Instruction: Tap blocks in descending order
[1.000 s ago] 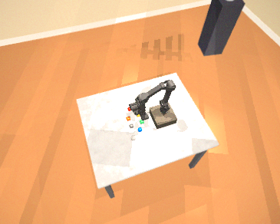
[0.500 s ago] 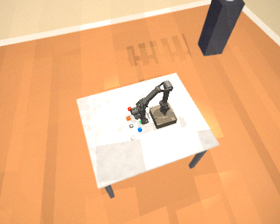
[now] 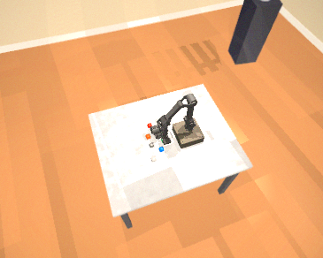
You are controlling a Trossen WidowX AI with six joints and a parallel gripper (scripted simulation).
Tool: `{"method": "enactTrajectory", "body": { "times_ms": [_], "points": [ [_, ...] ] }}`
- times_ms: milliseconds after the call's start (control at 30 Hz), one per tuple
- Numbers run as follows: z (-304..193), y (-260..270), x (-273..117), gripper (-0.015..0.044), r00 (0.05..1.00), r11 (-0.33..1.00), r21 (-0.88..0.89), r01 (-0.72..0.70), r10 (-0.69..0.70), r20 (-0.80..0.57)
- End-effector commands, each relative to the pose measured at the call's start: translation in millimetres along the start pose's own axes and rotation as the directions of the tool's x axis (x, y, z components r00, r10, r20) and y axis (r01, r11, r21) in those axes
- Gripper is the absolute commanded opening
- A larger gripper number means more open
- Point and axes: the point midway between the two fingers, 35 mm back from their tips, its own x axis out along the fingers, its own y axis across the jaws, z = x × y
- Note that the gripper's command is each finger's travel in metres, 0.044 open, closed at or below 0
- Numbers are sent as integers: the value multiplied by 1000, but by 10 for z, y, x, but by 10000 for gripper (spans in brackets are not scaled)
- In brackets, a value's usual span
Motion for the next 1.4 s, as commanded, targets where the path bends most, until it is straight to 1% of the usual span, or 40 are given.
{"method": "enactTrajectory", "body": {
  "times_ms": [0,267,400,567,667,733,900,1033,1067,1200,1367],
  "points": [
    [-23,-8,88,20,1000,1000,-1,5,-5,-10],
    [-25,-8,111,20,1000,1000,-1,5,-5,-10],
    [-18,-6,-169,20,1000,1000,-1,5,-5,-9],
    [-20,-6,-191,20,1000,1000,-1,5,-5,-10],
    [9,71,-228,99,1000,1000,14,-1,1,-10],
    [68,217,-298,151,1000,1000,30,-7,7,-11],
    [229,748,-538,283,1000,999,37,-13,13,-12],
    [271,1339,-780,387,1000,1000,18,-11,11,-10],
    [256,1491,-841,400,1000,1000,13,-10,10,-10],
    [169,1881,-996,400,1000,1000,0,-10,10,-9],
    [154,1930,-1016,400,1000,1000,-1,-10,10,-9]
  ]
}}
